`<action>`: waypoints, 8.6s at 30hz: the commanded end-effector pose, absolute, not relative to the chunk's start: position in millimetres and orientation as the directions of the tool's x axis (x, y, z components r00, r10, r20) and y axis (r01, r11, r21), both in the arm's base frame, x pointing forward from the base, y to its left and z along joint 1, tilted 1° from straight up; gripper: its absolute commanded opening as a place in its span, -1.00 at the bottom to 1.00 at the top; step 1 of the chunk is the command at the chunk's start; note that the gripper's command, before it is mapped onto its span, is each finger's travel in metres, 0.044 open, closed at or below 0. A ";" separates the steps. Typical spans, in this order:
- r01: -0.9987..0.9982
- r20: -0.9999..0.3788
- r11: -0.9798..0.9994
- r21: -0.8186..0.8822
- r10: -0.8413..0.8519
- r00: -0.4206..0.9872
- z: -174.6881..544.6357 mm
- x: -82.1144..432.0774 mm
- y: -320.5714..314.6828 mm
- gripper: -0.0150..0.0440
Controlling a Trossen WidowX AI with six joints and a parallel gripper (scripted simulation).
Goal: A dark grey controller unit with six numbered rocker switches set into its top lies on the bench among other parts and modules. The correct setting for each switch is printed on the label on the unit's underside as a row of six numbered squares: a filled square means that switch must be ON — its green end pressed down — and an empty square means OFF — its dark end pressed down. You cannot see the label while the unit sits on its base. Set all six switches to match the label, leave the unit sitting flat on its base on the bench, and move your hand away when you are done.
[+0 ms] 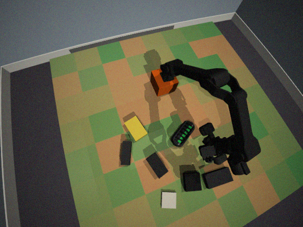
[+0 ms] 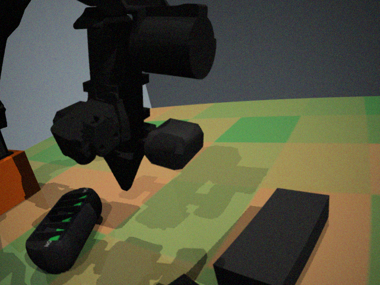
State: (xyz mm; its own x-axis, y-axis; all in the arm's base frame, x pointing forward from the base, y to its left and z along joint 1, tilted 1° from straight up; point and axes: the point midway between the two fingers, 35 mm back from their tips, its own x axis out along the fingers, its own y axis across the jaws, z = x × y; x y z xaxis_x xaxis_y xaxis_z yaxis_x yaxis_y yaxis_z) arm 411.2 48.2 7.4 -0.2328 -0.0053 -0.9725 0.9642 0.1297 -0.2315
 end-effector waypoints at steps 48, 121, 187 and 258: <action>0.820 -0.948 0.476 0.317 0.151 0.279 -9.3 300.6 -100.3 -0.49; 0.821 -0.949 0.475 0.316 0.154 0.276 -56.3 318.8 -90.1 -0.49; 0.850 -0.999 0.526 0.035 0.021 0.029 -18.5 323.7 8.4 -0.49; 0.850 -0.999 0.526 0.033 0.018 0.028 -20.0 316.5 -20.1 -0.49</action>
